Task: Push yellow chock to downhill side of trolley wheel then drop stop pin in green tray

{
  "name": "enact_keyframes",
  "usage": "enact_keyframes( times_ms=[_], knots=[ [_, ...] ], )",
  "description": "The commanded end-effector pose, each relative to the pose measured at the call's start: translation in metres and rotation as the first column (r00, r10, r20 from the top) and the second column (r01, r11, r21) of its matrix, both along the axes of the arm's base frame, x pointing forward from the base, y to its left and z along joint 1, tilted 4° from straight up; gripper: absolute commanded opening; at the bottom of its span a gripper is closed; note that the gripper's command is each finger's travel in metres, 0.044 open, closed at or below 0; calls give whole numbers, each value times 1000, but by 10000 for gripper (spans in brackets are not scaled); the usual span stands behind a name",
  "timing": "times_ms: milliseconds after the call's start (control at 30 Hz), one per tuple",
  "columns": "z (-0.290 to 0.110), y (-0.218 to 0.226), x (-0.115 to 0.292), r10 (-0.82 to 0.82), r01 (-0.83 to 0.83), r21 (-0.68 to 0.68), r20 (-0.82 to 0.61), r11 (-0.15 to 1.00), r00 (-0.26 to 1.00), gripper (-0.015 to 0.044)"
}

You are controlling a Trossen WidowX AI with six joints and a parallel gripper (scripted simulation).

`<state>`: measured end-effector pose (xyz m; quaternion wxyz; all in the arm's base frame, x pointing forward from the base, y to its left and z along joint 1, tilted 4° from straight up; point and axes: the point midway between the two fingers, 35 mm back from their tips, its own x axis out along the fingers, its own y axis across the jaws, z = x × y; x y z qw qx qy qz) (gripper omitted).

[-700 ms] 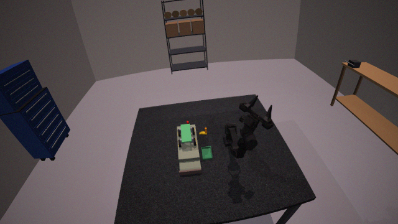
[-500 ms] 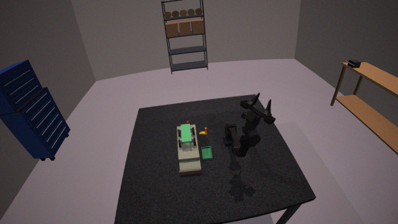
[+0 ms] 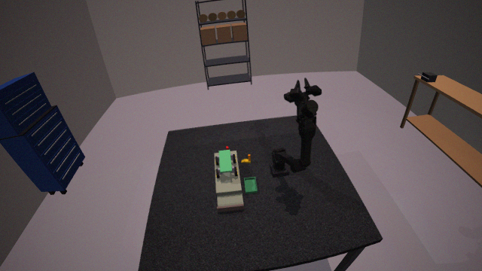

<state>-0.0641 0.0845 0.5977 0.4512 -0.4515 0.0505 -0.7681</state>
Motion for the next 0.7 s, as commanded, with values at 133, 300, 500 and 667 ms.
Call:
enact_keyframes(
  times_ms=[133,300,500,667],
  knots=[
    [-34,-138,40,161,-71,382,-210,921,964,190],
    [-79,-208,82,331,-77,597,-329,799,884,190],
    [-154,-265,144,576,-17,798,-420,602,701,190],
    [-225,-285,191,763,97,892,-431,442,483,190]
  ],
)
